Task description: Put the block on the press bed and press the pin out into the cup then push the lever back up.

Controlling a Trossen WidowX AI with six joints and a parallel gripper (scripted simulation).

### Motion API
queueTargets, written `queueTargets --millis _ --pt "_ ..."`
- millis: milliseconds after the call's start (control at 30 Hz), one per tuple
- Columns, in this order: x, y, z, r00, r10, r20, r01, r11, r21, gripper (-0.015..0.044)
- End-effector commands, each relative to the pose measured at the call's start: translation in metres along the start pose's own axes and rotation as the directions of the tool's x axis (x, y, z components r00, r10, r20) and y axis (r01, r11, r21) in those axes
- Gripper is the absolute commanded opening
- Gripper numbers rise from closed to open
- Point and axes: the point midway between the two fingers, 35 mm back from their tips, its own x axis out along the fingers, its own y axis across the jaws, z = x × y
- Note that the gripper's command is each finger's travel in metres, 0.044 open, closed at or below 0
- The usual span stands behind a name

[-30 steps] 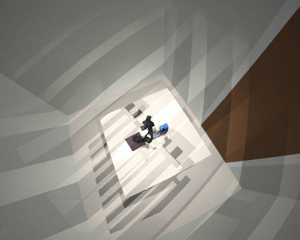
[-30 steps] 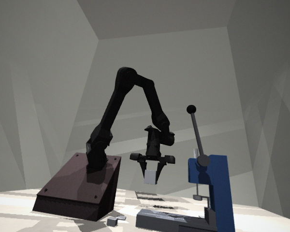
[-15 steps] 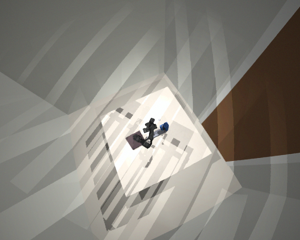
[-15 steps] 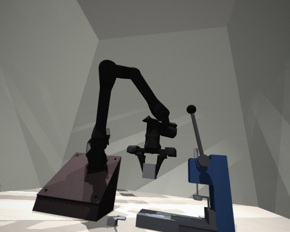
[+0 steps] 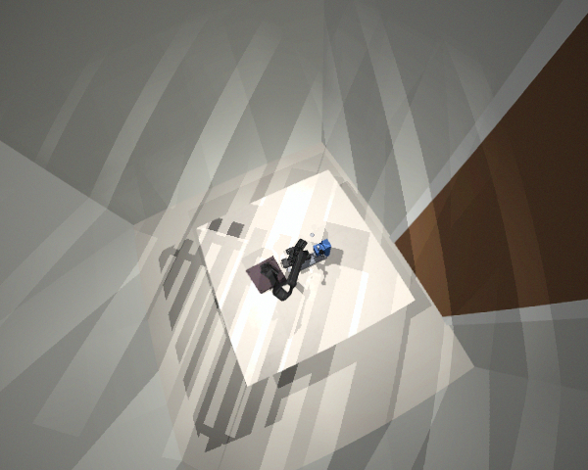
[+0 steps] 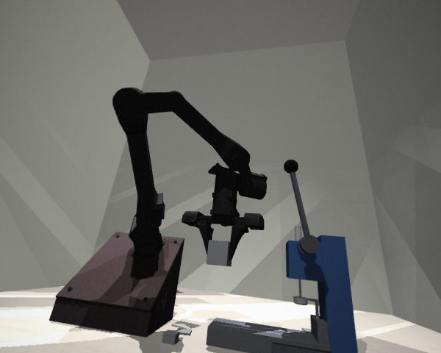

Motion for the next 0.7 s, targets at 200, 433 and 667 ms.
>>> queueTargets --millis 200,433,667 --pt "-0.0007 0.0009 -0.0027 1.0 -0.002 -0.004 0.003 0.968 0.249 0.0" --pt "-0.0007 0.0009 -0.0027 1.0 -0.002 -0.004 0.003 0.879 0.477 0.0" --pt "-0.0007 0.0009 -0.0027 1.0 -0.002 -0.003 0.004 0.737 0.676 0.0"
